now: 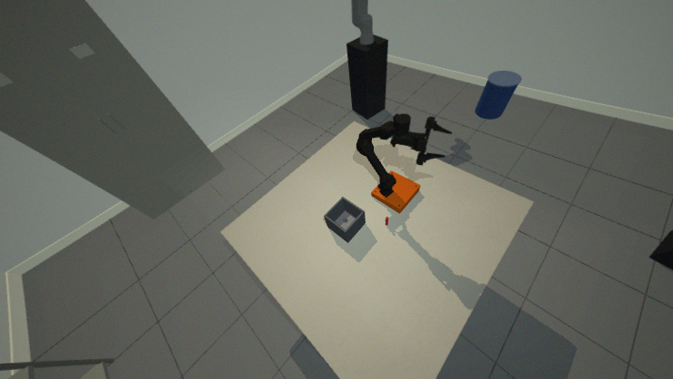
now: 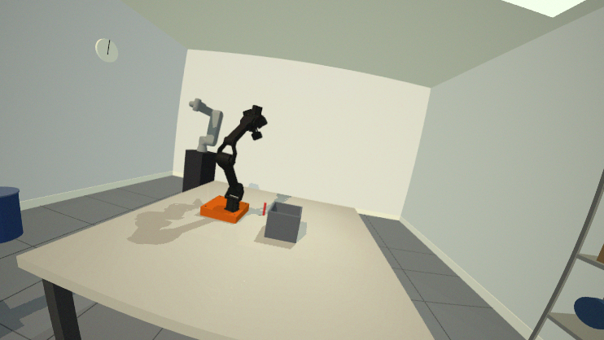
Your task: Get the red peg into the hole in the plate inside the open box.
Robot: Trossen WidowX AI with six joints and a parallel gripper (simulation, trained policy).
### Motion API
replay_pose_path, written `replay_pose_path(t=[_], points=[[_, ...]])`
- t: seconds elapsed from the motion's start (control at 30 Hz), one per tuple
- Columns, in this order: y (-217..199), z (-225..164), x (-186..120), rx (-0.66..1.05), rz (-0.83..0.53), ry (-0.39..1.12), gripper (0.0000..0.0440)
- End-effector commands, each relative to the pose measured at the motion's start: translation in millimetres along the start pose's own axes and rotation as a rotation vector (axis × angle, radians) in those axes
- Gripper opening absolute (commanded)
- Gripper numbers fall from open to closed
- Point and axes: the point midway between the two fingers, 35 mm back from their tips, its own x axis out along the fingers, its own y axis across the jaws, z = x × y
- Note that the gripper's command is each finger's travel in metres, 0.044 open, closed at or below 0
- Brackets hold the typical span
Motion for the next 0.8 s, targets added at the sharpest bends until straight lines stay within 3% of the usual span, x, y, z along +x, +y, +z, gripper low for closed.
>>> replay_pose_path(t=[0.0,0.37,0.77], points=[[-21,5,6,0.076,-0.075,-0.019,0.044],[-94,23,12,0.354,-0.32,-0.126,0.044],[-172,37,-1,0.662,-0.561,-0.279,0.044]])
